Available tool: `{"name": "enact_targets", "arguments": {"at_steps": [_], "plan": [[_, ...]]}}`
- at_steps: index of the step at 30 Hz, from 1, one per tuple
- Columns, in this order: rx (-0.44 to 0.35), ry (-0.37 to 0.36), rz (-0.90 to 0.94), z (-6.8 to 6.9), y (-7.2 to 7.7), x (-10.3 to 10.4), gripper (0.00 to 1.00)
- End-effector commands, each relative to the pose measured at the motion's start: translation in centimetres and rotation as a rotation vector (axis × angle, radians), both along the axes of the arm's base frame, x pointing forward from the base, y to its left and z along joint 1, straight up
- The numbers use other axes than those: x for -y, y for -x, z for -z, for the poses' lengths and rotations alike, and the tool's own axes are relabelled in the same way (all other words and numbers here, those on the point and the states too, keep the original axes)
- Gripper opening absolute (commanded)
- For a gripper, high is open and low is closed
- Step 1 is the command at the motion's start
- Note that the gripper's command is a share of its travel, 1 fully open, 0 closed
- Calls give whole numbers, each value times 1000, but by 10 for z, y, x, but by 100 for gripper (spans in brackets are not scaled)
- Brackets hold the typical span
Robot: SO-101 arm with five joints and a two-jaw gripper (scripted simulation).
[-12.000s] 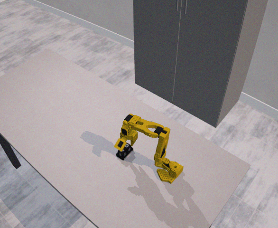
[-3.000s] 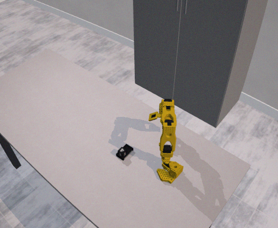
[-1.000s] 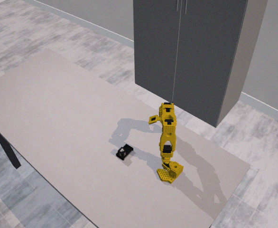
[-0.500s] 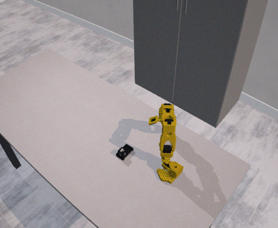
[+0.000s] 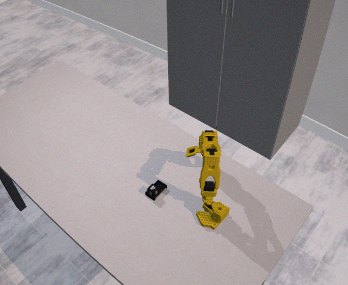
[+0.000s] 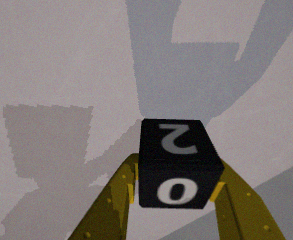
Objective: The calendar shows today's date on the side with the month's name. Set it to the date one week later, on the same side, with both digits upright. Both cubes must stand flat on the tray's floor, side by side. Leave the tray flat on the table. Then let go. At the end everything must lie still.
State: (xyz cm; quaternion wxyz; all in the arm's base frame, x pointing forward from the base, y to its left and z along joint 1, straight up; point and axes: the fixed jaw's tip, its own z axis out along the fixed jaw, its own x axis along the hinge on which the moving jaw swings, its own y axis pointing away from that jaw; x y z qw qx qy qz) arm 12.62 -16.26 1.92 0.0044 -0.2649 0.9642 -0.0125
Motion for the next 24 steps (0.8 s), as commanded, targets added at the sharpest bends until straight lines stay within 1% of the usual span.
{"name": "enact_targets", "arguments": {"at_steps": [1,8,17,24], "plan": [[19,23,-2,-3,-1,4,0],[19,23,-2,-3,-1,4,1],[19,23,-2,-3,-1,4,16],[19,23,-2,-3,-1,4,17]]}}
